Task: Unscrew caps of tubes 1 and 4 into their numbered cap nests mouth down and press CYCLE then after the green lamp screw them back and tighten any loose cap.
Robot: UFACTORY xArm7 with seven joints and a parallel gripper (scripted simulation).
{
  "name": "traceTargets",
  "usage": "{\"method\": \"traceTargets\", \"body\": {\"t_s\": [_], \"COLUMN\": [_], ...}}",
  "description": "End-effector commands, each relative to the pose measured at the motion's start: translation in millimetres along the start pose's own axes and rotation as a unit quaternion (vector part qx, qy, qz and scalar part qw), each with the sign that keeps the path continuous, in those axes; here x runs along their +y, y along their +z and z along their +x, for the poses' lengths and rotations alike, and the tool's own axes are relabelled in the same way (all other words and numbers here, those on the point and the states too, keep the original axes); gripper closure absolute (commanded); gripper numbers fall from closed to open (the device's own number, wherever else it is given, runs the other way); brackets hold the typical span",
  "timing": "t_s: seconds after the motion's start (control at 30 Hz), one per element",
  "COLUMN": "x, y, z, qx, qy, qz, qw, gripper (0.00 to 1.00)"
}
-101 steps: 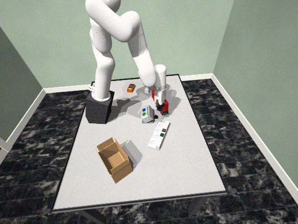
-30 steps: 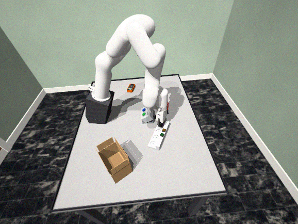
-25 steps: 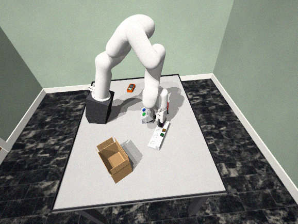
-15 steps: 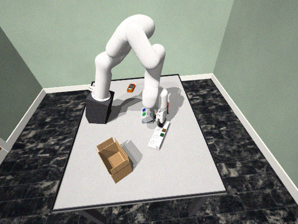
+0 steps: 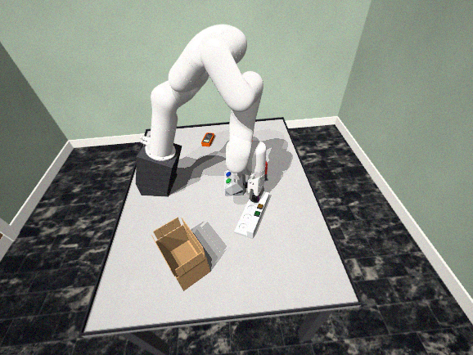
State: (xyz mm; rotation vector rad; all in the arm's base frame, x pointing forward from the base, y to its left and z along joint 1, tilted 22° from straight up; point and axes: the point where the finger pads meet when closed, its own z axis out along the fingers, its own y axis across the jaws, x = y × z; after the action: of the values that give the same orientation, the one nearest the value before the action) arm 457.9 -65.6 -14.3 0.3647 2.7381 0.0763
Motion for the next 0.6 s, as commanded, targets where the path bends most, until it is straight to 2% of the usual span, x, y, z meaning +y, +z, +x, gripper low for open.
{"method": "traceTargets", "body": {"t_s": [0.0,0.5,0.53,0.57], "x": [-0.1,-0.1,-0.1,-0.1], "y": [0.9,4.8,4.9,4.9], "z": [-1.2,-1.2,-1.2,-1.2], "qx": [-0.001,-0.001,-0.001,-0.001], "qy": [0.0,0.0,0.0,0.0], "qz": [0.0,0.0,0.0,0.0], "qw": [1.0,1.0,1.0,1.0], "gripper": [1.0,1.0,0.54,0.54]}}
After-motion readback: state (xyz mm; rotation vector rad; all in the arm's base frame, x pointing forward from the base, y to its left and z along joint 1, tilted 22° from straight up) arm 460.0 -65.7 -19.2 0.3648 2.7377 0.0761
